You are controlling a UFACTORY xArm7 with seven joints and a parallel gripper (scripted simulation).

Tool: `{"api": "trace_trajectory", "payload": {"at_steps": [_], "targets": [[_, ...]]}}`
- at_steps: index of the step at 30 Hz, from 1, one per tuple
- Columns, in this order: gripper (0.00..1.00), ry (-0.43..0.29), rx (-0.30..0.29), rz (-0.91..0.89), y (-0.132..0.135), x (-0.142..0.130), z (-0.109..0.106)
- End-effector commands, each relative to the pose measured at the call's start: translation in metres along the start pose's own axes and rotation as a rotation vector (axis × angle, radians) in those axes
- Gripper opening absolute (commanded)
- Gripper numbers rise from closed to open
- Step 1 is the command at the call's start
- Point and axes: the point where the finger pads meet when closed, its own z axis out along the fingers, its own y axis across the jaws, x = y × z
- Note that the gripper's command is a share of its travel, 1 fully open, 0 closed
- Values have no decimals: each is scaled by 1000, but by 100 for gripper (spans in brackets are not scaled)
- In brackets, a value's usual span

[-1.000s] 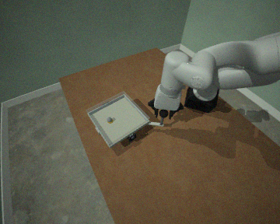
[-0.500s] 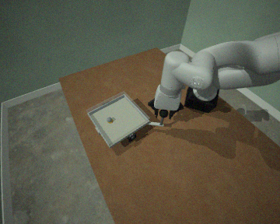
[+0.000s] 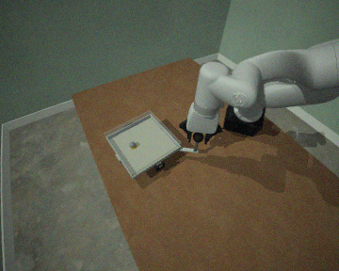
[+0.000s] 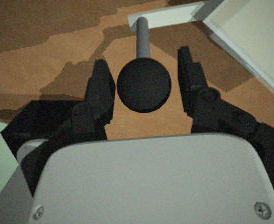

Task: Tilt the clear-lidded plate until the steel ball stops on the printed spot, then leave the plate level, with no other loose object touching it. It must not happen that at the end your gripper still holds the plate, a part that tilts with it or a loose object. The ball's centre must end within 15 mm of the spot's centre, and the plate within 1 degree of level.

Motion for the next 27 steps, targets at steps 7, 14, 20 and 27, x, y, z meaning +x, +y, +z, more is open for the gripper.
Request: {"api": "trace_trajectory", "payload": {"at_steps": [7, 14, 20, 27], "targets": [[61, 1, -2, 0, 1, 1, -1], [61, 1, -2, 0, 1, 1, -5], [61, 1, -2, 0, 1, 1, -12], [61, 1, -2, 0, 1, 1, -20]]}}
